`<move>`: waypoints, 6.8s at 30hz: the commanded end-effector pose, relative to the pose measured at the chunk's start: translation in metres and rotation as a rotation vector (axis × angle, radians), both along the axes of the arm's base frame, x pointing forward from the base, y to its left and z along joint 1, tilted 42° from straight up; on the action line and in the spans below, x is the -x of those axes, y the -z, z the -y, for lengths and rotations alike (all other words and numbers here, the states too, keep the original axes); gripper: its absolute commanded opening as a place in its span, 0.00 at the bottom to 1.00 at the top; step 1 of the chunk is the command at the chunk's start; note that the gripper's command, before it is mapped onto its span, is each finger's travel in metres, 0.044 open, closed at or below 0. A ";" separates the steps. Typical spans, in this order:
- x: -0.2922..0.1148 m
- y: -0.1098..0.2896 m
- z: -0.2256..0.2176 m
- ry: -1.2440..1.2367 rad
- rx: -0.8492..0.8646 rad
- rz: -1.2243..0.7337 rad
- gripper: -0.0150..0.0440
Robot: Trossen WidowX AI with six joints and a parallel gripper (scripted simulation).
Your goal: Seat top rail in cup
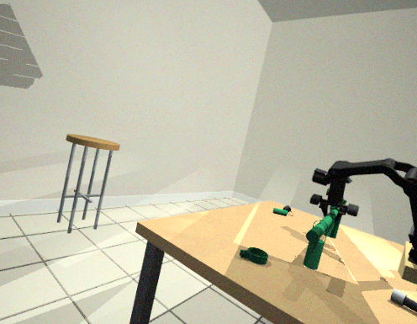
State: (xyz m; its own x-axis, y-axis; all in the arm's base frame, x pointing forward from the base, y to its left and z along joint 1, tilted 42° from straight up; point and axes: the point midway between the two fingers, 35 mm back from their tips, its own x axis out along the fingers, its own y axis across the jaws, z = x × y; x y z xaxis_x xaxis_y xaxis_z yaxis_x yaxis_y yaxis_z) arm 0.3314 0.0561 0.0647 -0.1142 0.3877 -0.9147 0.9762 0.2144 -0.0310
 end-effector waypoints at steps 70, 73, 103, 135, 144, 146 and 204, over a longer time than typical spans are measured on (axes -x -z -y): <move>-0.005 0.010 0.018 -0.008 -0.013 -0.007 0.25; -0.005 0.010 0.018 -0.008 -0.013 -0.007 0.25; -0.007 0.016 0.026 -0.008 -0.012 -0.007 0.25; -0.009 0.023 0.035 -0.008 -0.012 -0.006 0.25; -0.009 0.025 0.038 -0.008 -0.011 -0.006 0.25; -0.010 0.025 0.039 -0.008 -0.011 -0.006 0.25; -0.010 -0.027 0.035 -0.010 -0.025 -0.009 1.00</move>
